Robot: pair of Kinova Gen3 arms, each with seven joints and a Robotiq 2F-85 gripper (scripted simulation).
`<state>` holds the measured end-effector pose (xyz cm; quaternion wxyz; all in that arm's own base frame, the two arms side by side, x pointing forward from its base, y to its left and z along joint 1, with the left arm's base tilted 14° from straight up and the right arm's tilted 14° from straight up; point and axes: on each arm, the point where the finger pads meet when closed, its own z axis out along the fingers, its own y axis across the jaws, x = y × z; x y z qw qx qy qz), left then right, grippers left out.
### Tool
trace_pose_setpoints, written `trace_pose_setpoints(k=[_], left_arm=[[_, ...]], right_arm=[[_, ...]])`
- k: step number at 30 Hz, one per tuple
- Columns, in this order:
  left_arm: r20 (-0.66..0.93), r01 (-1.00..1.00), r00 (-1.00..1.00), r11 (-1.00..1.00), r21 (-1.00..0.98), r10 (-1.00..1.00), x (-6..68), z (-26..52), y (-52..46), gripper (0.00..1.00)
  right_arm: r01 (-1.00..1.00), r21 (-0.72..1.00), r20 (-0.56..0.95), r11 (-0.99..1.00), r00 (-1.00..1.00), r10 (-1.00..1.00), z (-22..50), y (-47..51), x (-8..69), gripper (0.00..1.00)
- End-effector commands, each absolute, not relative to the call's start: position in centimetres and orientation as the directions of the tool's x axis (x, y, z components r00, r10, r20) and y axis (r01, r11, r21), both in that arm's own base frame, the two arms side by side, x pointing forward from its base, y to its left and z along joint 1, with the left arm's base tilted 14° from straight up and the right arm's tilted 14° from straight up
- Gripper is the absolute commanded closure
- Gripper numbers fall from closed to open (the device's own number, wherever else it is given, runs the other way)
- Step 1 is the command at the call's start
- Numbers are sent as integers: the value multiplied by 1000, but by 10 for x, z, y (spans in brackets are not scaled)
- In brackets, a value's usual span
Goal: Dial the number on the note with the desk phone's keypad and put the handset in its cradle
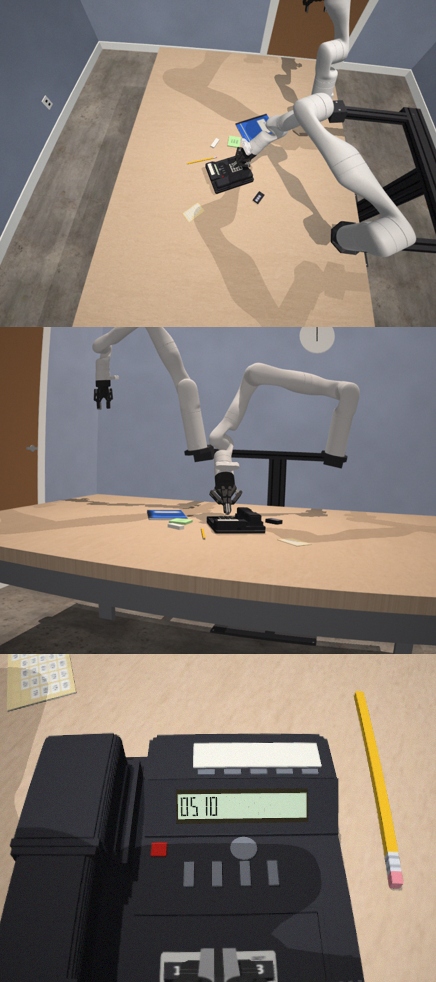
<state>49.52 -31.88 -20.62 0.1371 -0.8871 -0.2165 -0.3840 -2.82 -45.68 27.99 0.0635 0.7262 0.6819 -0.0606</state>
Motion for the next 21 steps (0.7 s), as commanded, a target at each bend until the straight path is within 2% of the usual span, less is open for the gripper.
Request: trace_pose_setpoints(k=[1, 21], left_arm=[[741, 489, 610, -869, -75, 280, 496, -205, -320, 985], [741, 489, 610, -869, -75, 279, 497, -213, -319, 985]], right_arm=[[998, 10, -176, -62, 63, 982, 281, -457, -28, 2], [998, 10, -176, -62, 63, 982, 281, -457, -28, 2]])
